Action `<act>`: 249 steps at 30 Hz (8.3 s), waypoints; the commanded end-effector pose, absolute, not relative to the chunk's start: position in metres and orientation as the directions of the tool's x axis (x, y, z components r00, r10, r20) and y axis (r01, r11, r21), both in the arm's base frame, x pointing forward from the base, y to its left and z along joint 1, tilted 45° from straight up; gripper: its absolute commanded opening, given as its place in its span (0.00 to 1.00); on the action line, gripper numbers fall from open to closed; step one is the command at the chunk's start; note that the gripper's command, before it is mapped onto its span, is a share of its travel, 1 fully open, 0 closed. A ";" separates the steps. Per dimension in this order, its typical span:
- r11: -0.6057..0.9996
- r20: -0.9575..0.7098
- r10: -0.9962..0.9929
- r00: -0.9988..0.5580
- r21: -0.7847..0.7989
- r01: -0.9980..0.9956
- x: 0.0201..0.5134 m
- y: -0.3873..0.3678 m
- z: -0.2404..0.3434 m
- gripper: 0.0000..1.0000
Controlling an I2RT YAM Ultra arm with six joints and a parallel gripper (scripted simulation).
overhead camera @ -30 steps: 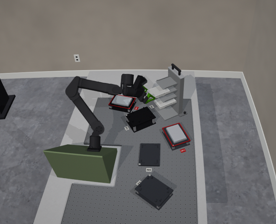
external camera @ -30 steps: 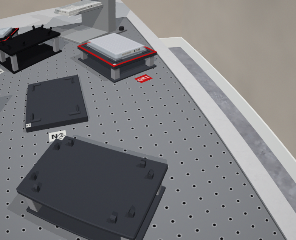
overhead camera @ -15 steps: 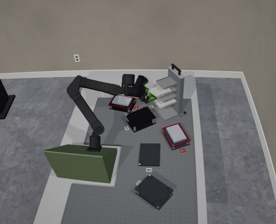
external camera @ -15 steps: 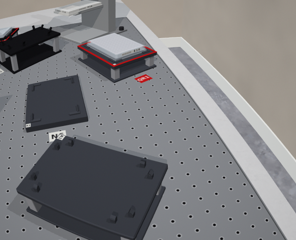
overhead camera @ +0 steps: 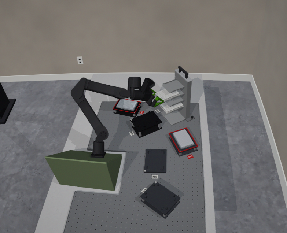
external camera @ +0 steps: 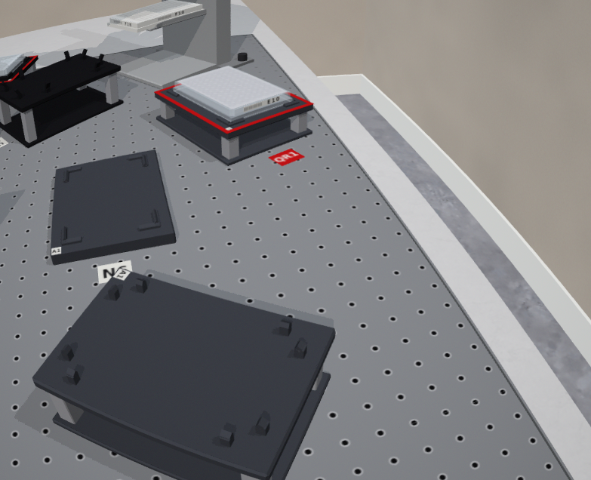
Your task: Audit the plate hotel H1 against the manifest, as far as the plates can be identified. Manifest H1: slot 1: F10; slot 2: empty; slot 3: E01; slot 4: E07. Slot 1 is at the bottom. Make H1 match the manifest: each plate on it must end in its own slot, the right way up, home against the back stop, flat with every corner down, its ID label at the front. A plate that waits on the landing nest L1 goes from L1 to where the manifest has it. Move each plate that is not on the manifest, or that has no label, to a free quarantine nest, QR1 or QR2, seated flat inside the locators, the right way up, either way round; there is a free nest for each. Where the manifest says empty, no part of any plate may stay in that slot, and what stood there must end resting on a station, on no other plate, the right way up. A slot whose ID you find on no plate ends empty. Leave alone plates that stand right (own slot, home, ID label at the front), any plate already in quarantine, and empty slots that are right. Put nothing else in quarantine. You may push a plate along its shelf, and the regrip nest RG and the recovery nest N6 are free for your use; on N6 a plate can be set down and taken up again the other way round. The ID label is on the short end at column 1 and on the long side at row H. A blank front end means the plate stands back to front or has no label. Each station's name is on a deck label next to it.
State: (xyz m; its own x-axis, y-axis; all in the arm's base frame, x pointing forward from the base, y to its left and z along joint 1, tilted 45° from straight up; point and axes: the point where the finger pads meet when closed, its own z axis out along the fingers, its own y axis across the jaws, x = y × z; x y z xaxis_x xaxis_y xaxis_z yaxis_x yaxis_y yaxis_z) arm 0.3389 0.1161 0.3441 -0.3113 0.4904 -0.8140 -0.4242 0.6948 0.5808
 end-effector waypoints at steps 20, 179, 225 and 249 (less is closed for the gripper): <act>0.696 -0.815 0.494 -0.303 0.579 -0.424 0.344 0.117 0.347 0.86; 0.696 -0.815 0.492 -0.305 0.579 -0.423 0.272 0.096 0.320 0.00; 0.696 -0.815 0.493 -0.304 0.579 -0.424 0.296 0.102 0.331 0.00; 0.696 -0.815 0.493 -0.304 0.579 -0.424 0.308 0.104 0.337 0.00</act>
